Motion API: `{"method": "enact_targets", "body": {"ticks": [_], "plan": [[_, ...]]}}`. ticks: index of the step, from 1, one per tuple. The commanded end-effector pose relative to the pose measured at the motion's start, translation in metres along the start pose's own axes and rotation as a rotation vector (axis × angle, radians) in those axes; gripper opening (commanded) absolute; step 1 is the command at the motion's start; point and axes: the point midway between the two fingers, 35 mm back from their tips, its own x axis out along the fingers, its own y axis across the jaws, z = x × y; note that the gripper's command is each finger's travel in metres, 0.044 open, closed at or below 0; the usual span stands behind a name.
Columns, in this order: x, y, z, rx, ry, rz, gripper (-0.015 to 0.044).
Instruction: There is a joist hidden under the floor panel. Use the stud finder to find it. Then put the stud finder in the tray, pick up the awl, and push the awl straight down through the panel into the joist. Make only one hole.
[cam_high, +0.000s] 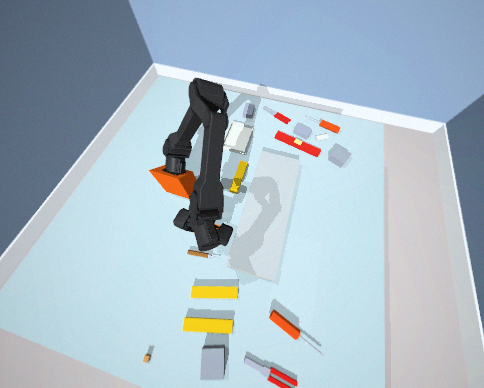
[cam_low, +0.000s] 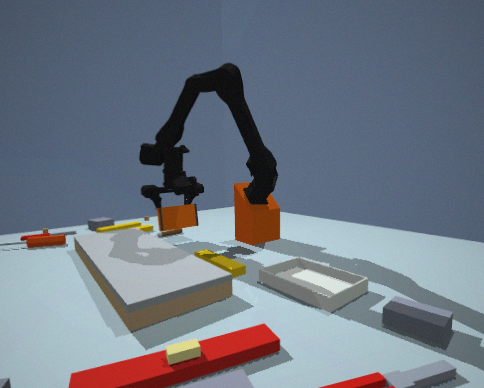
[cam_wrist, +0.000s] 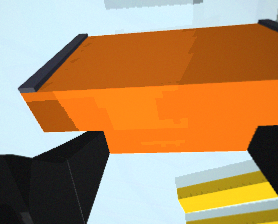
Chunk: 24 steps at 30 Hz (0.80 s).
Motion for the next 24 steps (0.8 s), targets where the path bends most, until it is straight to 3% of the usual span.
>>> {"method": "enact_targets", "body": {"ticks": [1, 24], "plan": [[-0.0012, 0.0009, 0.0007, 0.006, 0.034, -0.002, 0.0], [0.0001, 0.001, 0.0046, 0.007, 0.162, 0.002, 0.0]]}}
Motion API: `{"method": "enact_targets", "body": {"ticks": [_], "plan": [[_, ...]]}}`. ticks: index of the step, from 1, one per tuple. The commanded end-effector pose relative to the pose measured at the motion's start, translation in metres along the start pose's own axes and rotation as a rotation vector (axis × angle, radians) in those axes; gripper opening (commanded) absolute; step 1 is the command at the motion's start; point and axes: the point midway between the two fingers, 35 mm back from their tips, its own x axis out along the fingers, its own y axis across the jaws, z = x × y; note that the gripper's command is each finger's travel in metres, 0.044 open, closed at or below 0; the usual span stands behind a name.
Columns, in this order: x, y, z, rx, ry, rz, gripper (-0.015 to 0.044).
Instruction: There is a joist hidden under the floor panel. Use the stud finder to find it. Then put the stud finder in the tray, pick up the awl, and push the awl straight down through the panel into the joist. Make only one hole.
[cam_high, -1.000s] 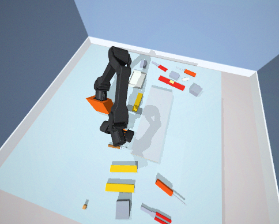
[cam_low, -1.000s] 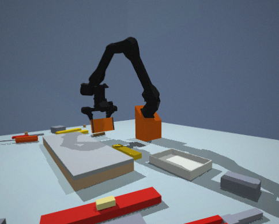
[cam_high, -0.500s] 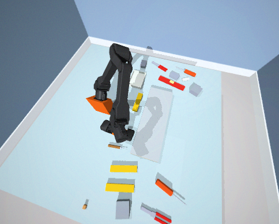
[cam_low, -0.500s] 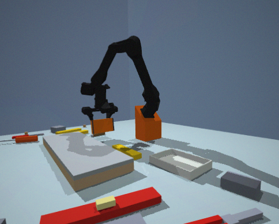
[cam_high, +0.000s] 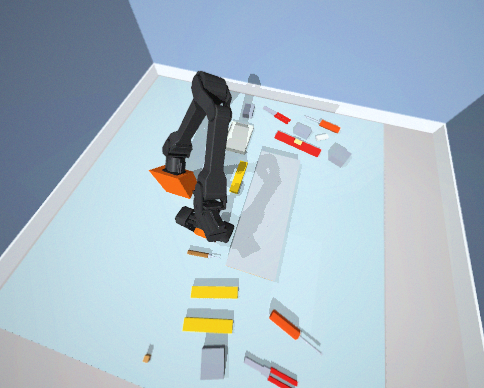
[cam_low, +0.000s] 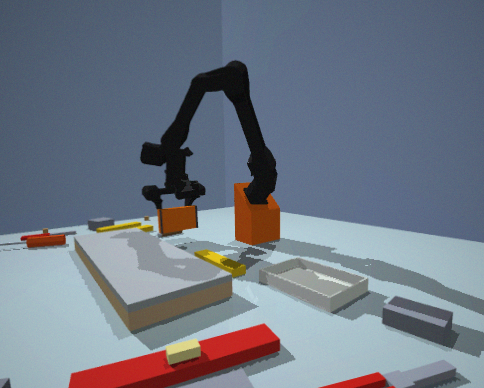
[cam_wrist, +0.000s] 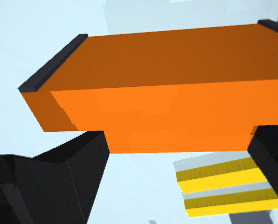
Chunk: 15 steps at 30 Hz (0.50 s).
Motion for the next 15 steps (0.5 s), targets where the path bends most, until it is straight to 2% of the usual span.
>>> {"method": "enact_targets", "body": {"ticks": [1, 15], "plan": [[-0.0012, 0.0008, 0.0003, 0.006, 0.039, -0.001, 0.0], [-0.0014, 0.0007, 0.0028, 0.008, 0.121, -0.005, 0.0]]}}
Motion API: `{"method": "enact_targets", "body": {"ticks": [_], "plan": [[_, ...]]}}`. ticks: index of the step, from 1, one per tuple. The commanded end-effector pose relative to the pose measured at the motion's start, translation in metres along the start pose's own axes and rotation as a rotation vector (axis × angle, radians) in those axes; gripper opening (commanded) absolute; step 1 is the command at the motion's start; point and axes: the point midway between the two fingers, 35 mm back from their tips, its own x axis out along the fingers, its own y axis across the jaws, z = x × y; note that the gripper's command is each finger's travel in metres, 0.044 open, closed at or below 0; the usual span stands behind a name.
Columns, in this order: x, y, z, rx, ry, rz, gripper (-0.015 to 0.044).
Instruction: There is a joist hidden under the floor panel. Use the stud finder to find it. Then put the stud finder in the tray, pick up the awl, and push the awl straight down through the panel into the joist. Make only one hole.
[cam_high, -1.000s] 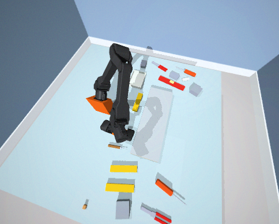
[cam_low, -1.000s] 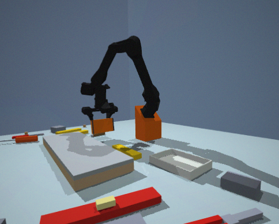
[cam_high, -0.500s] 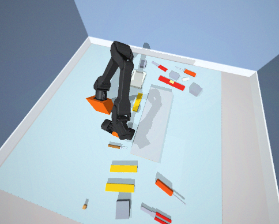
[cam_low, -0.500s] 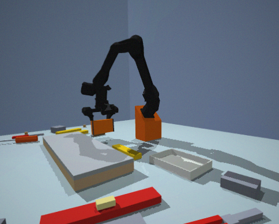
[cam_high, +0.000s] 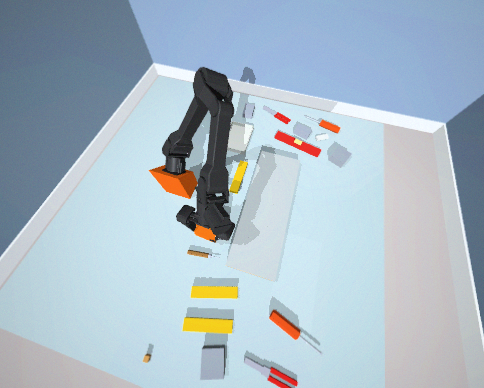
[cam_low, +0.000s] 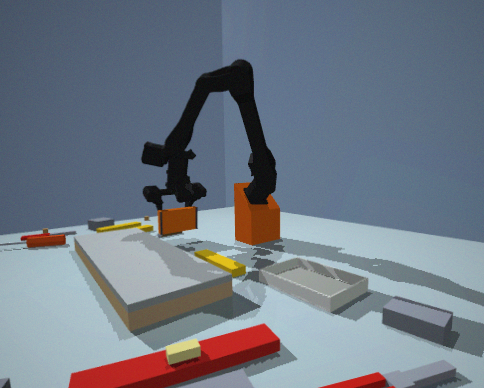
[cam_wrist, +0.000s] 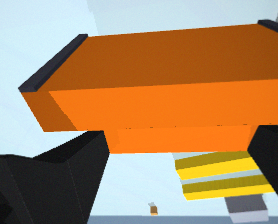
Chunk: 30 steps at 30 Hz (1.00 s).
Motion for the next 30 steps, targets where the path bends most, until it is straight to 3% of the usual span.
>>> {"method": "enact_targets", "body": {"ticks": [1, 30], "plan": [[-0.0013, 0.0007, -0.0005, 0.006, 0.03, -0.002, 0.0], [0.0001, 0.0008, 0.0055, 0.009, 0.226, 0.001, 0.0]]}}
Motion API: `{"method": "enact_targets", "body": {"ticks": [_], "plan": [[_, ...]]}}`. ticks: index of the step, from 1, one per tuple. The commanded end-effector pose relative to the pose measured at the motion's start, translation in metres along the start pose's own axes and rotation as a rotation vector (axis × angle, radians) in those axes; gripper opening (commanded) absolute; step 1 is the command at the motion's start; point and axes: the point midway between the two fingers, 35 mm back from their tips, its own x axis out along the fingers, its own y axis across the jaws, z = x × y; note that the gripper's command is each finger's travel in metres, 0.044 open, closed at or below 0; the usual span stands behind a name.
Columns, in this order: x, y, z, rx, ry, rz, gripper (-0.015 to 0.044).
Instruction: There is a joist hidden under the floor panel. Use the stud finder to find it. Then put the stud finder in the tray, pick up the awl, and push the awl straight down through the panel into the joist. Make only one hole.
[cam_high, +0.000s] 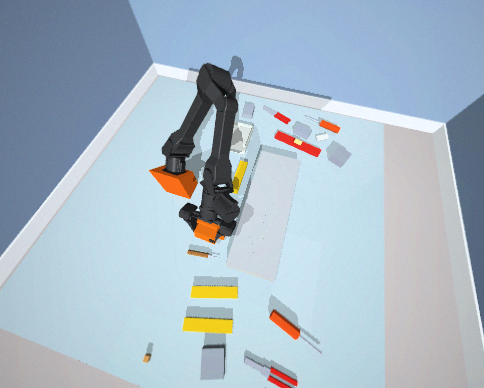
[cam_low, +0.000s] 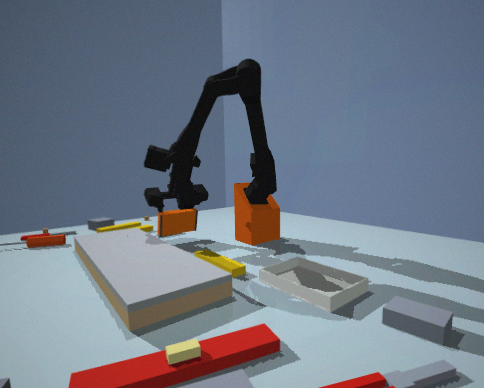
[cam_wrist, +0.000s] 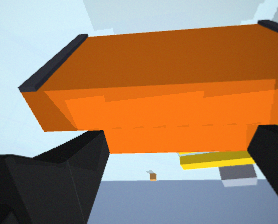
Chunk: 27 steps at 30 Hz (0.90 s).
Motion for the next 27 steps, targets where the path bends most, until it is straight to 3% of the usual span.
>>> {"method": "enact_targets", "body": {"ticks": [1, 27], "plan": [[-0.0009, 0.0009, -0.0006, 0.007, 0.038, 0.0, 0.0], [-0.0002, 0.001, 0.0044, 0.009, 0.201, 0.0, 0.0]]}}
